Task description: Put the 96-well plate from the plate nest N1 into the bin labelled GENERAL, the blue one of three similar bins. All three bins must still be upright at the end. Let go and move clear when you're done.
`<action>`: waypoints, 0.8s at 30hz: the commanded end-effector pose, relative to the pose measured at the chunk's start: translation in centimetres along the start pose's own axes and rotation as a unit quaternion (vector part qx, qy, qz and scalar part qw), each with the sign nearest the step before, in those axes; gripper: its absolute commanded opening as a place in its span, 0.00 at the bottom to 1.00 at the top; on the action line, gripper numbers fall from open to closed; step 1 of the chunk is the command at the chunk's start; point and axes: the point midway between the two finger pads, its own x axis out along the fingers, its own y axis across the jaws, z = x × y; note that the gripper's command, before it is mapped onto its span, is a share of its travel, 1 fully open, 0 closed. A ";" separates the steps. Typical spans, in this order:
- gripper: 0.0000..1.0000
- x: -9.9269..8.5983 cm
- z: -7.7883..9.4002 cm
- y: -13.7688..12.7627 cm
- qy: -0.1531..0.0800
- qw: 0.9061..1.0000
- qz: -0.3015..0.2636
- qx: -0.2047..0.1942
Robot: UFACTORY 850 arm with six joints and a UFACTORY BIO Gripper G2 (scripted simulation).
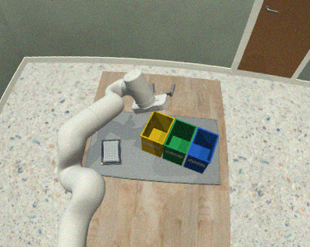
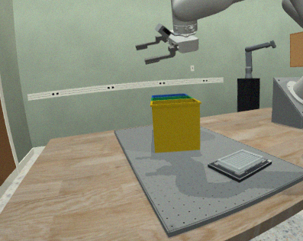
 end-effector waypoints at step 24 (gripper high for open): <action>0.37 -1.6 -1.9 0.5 -0.002 0.998 0.028 0.052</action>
